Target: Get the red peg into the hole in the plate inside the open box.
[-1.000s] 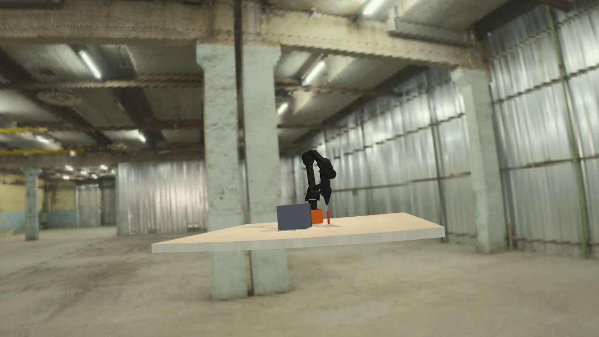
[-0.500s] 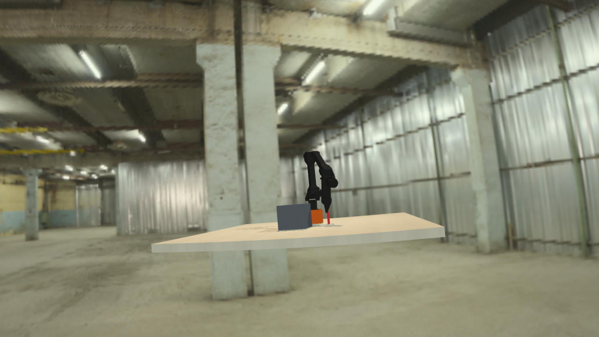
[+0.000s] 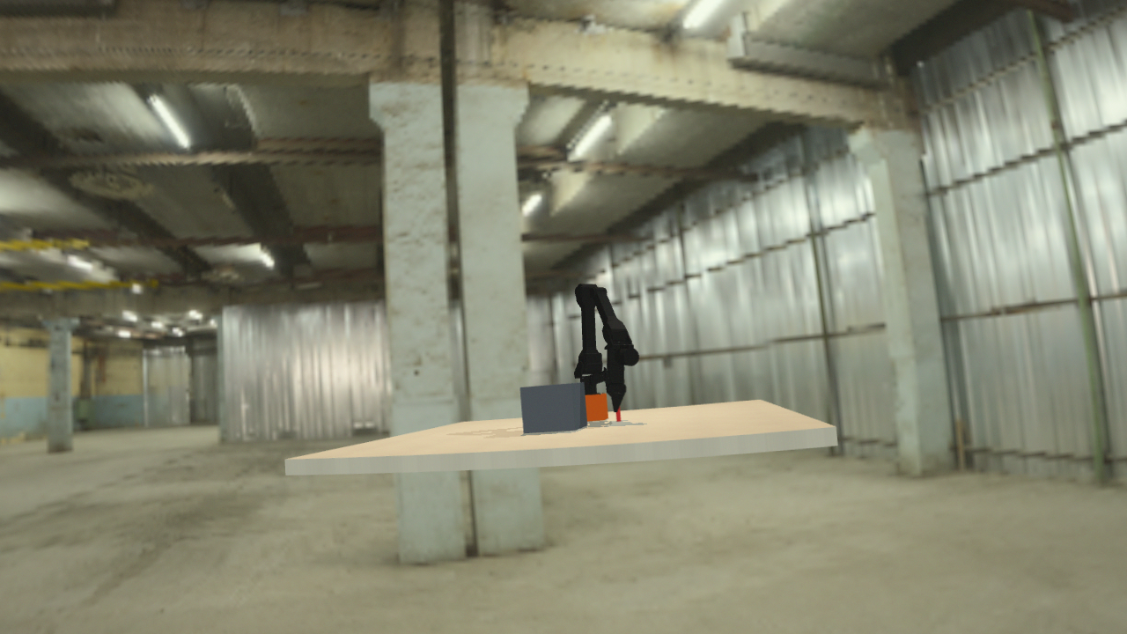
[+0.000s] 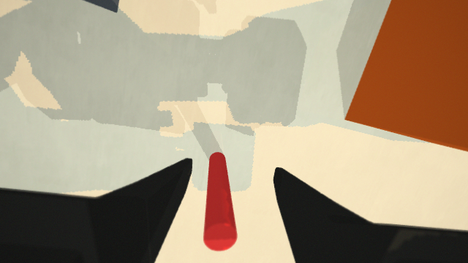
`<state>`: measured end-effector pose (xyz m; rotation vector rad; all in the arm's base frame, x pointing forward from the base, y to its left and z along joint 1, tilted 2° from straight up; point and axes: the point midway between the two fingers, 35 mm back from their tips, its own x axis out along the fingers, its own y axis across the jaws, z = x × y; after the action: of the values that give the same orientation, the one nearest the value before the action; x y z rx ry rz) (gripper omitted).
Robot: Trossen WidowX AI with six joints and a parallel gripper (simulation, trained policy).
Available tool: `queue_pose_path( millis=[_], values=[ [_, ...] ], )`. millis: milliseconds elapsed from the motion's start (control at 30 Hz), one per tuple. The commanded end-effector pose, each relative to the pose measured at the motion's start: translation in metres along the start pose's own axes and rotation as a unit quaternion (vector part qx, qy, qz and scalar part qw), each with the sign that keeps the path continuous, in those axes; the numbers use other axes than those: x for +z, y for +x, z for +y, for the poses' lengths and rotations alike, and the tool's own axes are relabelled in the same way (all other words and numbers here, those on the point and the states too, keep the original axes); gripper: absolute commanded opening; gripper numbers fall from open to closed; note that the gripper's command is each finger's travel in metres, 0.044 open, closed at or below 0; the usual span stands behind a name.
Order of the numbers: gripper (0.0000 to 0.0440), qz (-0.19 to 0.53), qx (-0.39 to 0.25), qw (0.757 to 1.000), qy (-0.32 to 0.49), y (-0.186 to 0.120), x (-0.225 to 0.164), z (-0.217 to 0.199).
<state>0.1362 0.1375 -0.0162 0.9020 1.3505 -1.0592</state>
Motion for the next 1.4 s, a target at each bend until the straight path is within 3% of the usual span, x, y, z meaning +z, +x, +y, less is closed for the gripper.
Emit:
queue_pose_path(
  millis=[0,167,267,833,1367],
  values=[
    [0.0193,0.002,0.003,1.0,-0.001,0.006,-0.003,0.004],
    [0.0064,0.007,0.009,1.0,-0.013,0.012,-0.009,0.01],
    [0.001,0.012,0.016,1.0,-0.017,0.012,-0.013,0.016],
    [0.0,0.05,0.075,0.996,0.001,-0.026,-0.03,0.046],
    [0.0,0.072,0.154,0.985,-0.006,-0.087,-0.03,0.083]
  ],
)
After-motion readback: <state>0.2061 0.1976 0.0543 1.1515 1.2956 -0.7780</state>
